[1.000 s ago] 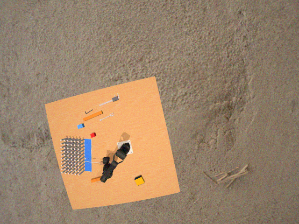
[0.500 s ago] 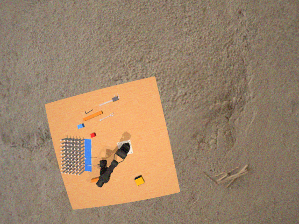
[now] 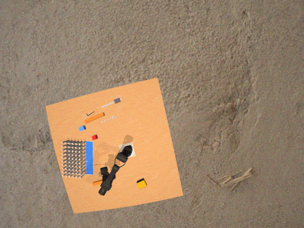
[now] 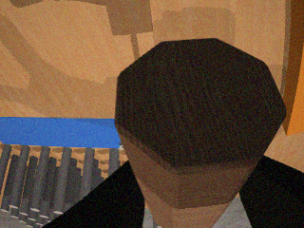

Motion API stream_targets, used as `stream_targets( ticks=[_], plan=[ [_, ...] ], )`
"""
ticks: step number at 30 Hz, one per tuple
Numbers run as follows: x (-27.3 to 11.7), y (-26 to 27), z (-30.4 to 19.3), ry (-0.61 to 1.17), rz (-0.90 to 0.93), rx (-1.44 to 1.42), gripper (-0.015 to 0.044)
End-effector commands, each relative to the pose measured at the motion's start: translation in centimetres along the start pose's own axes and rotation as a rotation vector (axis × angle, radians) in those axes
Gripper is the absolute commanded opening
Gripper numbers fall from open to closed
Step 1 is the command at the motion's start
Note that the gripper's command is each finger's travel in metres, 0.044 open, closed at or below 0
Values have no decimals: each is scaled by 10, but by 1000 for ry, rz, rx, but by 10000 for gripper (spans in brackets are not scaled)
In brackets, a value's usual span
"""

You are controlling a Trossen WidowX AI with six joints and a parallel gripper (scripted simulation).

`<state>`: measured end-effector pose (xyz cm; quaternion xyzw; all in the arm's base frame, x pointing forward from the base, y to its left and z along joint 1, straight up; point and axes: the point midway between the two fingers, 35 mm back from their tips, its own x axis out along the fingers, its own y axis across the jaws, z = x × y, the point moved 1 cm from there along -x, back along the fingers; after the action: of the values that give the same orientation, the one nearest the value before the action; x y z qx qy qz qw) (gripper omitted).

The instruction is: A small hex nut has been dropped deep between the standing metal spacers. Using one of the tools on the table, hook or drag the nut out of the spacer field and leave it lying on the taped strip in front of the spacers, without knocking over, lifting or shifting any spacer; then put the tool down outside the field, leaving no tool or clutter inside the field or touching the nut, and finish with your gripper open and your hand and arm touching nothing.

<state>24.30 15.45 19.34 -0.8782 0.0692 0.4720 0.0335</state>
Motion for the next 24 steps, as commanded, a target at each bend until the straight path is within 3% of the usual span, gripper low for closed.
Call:
stream_targets(
  ticks=[1,24],
  plan=[
    [-11,-31,1,8,-77,-93,0],
    [-81,-174,71,22,-431,-594,0]
  ],
)
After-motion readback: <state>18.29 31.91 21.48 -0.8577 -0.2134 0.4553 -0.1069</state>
